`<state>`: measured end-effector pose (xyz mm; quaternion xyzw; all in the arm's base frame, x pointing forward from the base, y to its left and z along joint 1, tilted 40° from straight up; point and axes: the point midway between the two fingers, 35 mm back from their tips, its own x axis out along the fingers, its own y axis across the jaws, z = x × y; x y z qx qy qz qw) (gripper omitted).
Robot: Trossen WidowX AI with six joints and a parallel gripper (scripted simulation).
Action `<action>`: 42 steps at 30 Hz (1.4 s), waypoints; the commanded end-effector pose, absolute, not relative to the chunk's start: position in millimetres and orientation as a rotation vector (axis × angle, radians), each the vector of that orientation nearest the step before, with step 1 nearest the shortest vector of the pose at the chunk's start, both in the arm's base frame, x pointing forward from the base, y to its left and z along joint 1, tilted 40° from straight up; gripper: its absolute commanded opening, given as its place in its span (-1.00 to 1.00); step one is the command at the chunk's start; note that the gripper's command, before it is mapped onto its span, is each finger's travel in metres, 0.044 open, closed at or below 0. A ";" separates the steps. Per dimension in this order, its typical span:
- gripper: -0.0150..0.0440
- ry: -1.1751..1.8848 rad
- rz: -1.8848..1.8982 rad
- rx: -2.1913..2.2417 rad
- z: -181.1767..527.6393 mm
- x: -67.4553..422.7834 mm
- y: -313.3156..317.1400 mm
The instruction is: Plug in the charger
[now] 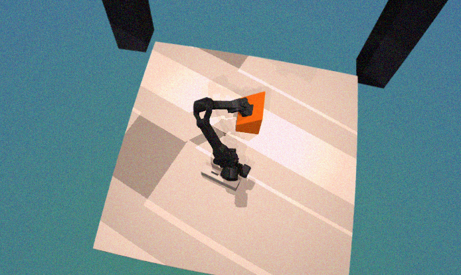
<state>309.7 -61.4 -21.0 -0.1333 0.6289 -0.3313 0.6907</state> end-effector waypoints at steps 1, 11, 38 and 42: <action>-0.49 1.405 -0.741 -0.304 -20.1 311.3 -61.9; -0.49 1.405 -0.741 -0.304 -19.6 313.1 -62.2; -0.49 1.405 -0.741 -0.304 -18.9 316.3 -63.0; -0.49 1.405 -0.741 -0.304 -18.8 316.9 -63.1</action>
